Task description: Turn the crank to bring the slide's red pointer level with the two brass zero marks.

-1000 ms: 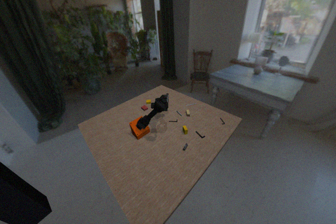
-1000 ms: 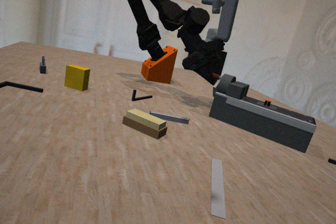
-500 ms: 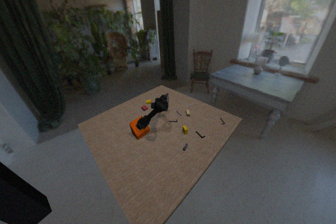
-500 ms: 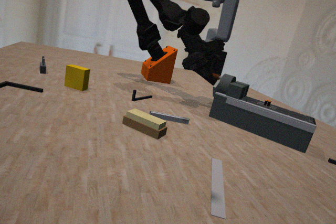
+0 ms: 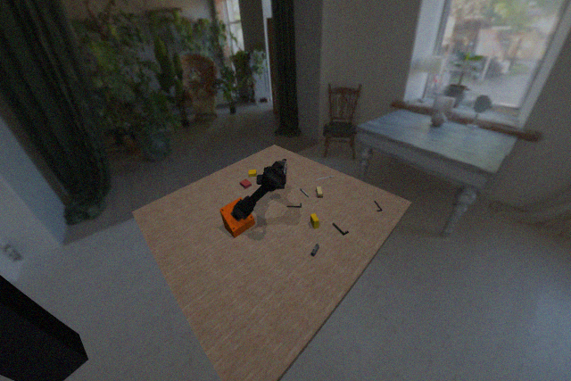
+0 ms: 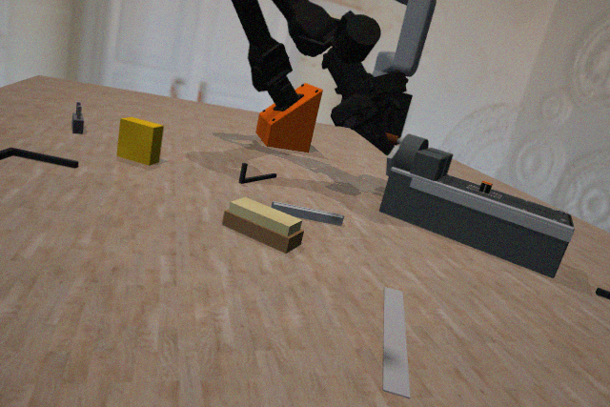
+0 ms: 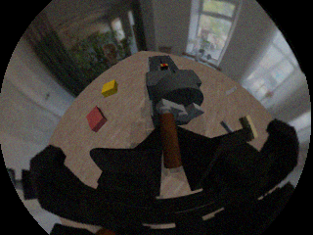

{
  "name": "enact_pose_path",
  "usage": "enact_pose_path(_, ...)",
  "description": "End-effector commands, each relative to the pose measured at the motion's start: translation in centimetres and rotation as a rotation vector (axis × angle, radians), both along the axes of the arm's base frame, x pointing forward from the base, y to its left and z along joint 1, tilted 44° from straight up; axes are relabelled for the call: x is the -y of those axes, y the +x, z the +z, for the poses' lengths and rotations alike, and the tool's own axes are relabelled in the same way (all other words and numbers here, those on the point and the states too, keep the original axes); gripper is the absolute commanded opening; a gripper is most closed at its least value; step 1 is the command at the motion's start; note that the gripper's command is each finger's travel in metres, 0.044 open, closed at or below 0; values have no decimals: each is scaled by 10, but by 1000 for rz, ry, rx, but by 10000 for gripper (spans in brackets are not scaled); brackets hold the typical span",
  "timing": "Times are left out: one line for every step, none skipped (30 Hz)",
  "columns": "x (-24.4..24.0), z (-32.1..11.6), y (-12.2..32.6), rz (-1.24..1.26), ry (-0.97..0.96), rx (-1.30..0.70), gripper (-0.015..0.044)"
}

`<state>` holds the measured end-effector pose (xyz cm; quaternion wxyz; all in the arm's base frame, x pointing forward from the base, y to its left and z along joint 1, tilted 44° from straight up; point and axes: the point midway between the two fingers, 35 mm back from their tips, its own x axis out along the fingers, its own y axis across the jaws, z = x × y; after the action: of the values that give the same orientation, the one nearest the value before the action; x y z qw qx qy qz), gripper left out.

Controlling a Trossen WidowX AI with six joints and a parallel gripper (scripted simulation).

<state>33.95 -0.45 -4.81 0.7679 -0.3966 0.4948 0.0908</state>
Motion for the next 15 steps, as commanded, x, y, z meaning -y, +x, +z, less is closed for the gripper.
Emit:
enact_pose_path(0,0,0,0,0,0,53)
enact_pose_path(0,0,0,0,0,0,79)
enact_pose_path(0,0,0,0,0,0,105)
enact_pose_path(0,0,0,0,0,0,131)
enact_pose_path(0,0,0,0,0,0,157)
enact_pose_path(0,0,0,0,0,0,184)
enact_pose_path(0,0,0,0,0,0,210)
enact_pose_path(0,0,0,0,0,0,236)
enact_pose_path(0,0,0,0,0,0,263)
enact_pose_path(0,0,0,0,0,0,289)
enact_pose_path(0,0,0,0,0,0,315)
enact_pose_path(0,0,0,0,0,0,341)
enact_pose_path(0,0,0,0,0,0,368)
enact_pose_path(0,0,0,0,0,0,394)
enact_pose_path(0,0,0,0,0,0,420)
